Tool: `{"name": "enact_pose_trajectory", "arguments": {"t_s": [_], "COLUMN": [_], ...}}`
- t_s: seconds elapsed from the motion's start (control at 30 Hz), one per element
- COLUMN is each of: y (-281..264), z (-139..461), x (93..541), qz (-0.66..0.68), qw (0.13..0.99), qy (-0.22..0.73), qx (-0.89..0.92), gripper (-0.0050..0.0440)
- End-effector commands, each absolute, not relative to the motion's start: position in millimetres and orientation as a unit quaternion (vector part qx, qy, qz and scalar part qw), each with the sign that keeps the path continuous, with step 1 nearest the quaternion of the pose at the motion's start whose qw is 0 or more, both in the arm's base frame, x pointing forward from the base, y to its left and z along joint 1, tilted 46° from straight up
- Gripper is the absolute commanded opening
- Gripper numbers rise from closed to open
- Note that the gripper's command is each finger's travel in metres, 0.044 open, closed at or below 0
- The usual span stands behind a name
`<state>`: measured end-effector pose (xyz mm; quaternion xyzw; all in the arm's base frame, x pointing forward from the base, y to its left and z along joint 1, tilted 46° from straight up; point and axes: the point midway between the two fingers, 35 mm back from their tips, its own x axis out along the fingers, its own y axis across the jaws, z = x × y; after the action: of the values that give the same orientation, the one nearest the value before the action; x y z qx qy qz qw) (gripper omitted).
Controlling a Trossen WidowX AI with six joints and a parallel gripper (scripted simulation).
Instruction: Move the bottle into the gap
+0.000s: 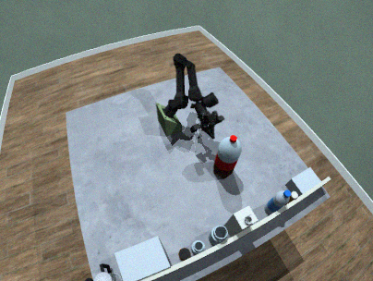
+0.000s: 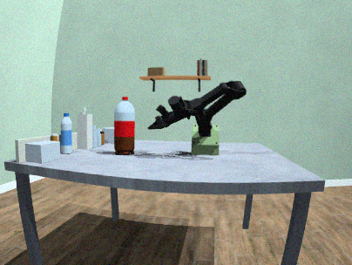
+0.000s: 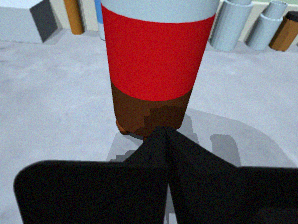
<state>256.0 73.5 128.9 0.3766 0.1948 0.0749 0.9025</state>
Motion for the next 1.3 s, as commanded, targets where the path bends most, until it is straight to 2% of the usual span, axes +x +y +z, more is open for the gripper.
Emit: {"name": "enact_pose_trajectory", "arguments": {"t_s": [0.0,0.77,1.27], "y": [77,100,110], "z": [125,103,102], "x": [256,249,262], "qz": [0.074,0.075,0.077], "qw": [0.902,0.902,0.902], "qy": [0.195,0.192,0.189], "qx": [0.379,0.38,0.38], "gripper": [-0.005,-0.005,-0.005]}}
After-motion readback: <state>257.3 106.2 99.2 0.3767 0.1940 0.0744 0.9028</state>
